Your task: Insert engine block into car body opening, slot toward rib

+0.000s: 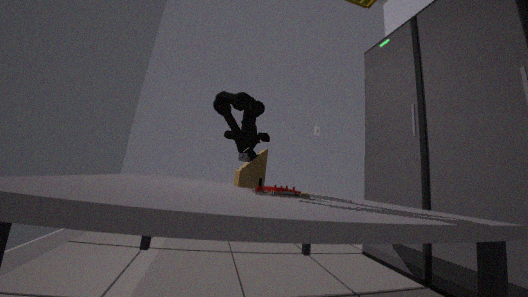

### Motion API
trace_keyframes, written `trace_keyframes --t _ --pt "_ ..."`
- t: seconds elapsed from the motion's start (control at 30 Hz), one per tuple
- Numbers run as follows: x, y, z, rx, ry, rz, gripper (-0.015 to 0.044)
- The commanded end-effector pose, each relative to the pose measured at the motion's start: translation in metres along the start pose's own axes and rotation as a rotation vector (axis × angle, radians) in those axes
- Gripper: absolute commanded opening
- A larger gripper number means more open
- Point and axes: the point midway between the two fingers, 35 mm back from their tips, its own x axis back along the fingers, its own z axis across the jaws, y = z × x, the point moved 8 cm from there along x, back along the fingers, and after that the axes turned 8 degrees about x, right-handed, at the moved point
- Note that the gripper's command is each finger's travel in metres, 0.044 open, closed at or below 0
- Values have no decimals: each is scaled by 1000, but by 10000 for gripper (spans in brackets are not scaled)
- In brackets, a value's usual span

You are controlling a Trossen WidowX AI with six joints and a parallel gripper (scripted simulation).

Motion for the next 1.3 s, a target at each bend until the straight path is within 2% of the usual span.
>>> trace_keyframes --t 0.0,1.27 --pt "-1 1 -7 -74 1 1 0" --pt "-33 29 -94 -1244 -7 -6 0"
